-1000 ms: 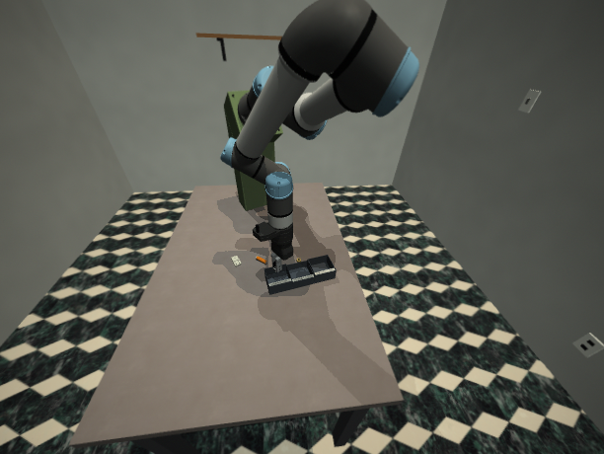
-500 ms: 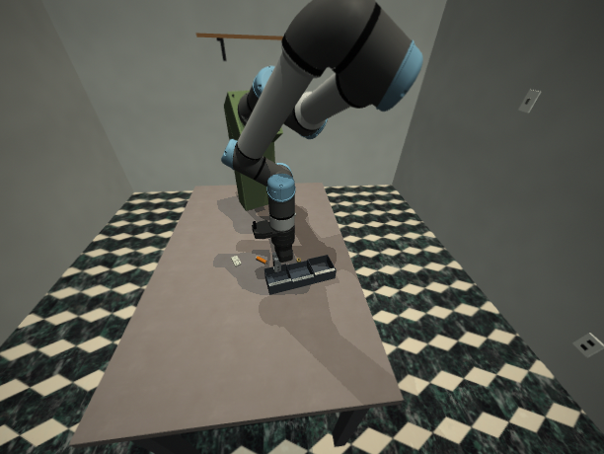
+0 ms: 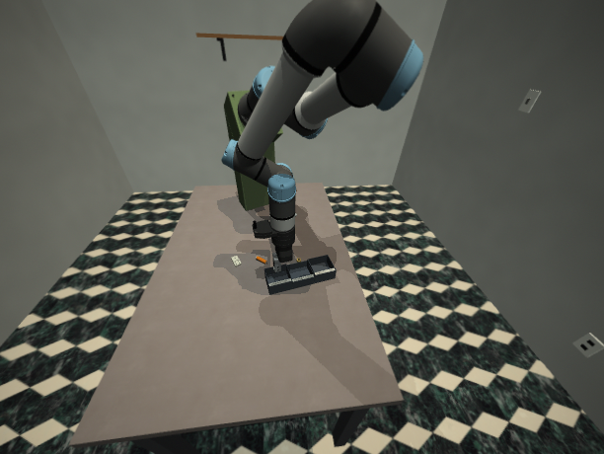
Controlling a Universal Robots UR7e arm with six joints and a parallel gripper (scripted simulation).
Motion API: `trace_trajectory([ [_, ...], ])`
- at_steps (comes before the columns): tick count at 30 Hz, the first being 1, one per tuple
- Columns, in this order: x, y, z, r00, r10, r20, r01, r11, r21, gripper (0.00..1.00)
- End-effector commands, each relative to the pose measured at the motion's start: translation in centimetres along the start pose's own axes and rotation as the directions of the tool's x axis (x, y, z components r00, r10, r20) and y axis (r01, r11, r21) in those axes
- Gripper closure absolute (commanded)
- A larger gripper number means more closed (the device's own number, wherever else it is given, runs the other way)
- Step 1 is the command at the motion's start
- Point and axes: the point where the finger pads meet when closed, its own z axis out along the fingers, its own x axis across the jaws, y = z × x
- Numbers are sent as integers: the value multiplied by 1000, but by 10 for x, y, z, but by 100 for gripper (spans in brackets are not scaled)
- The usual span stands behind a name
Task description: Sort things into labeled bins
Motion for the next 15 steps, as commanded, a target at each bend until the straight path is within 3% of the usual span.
trace_trajectory([
  [1,0,0,4,1000,0,1,0,1000,0,68],
  [15,0,0,28,1000,0,1,0,1000,0,68],
])
